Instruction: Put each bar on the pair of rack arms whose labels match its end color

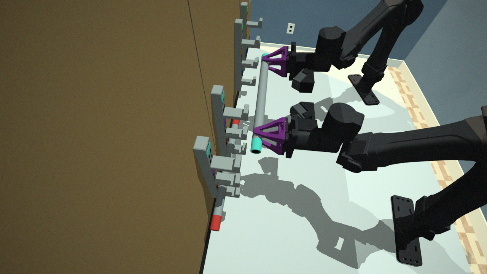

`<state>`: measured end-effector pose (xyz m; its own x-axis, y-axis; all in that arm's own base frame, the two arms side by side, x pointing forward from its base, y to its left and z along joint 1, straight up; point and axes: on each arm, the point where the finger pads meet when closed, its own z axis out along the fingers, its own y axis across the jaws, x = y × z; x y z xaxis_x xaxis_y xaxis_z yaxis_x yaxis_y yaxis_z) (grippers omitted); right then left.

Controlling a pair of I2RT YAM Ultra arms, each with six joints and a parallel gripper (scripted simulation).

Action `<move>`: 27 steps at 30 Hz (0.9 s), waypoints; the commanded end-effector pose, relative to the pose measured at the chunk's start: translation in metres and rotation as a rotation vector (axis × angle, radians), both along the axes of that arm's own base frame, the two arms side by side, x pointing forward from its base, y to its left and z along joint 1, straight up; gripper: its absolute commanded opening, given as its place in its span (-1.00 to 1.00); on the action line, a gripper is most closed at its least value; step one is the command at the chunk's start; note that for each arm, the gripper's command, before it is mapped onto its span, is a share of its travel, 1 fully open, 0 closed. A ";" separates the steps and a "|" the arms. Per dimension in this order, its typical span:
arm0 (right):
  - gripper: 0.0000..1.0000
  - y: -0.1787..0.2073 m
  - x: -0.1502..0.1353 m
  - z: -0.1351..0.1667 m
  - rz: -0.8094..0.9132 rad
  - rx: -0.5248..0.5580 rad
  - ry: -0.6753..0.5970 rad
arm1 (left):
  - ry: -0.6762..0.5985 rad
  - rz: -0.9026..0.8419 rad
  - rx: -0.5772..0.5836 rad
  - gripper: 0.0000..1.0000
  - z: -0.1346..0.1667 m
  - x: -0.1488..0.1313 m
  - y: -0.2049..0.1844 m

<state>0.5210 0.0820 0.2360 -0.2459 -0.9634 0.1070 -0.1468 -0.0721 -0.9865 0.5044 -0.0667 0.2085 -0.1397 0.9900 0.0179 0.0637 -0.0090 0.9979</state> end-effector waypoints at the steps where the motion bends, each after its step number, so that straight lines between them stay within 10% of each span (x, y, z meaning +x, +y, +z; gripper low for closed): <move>1: -1.00 -0.007 0.003 0.063 -0.013 0.071 -0.148 | -0.064 0.003 -0.009 -1.00 0.030 0.002 0.004; 14: -1.00 -0.008 0.002 0.065 -0.013 0.071 -0.148 | -0.064 0.003 -0.009 -1.00 0.030 0.002 0.004; 27: -0.40 -0.002 0.001 0.011 -0.012 0.069 -0.148 | -0.065 0.007 -0.010 -1.00 0.030 0.002 0.004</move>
<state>0.5197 0.0810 0.2270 -0.2512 -0.9639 0.0886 -0.1212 -0.0595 -0.9908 0.5044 -0.0673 0.2064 -0.1352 0.9905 0.0271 0.0720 -0.0175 0.9973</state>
